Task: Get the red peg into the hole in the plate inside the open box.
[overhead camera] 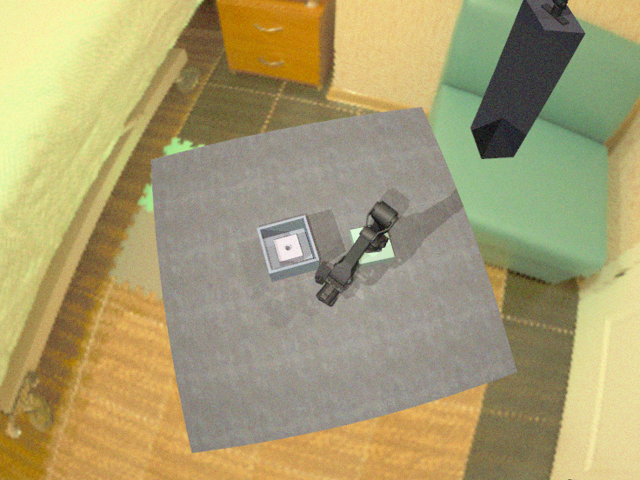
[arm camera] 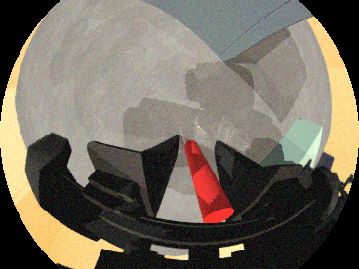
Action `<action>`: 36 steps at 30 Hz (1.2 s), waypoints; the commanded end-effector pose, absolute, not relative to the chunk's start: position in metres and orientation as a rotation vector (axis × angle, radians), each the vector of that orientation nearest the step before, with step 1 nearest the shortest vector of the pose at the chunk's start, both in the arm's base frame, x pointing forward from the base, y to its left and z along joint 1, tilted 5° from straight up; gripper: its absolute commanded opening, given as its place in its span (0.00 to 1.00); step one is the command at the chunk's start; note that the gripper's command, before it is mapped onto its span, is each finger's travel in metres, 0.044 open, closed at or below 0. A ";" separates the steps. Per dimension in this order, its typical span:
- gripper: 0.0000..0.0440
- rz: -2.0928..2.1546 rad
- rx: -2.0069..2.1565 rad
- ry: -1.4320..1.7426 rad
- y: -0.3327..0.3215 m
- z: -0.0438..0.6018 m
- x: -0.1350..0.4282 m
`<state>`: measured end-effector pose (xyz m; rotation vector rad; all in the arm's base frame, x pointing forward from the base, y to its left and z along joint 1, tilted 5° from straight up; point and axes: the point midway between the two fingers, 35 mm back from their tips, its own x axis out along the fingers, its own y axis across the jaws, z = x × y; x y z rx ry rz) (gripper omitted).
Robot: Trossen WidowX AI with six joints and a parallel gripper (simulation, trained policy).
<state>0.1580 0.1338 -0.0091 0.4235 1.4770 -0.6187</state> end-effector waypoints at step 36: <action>0.00 -0.770 0.498 1.206 0.089 0.103 0.246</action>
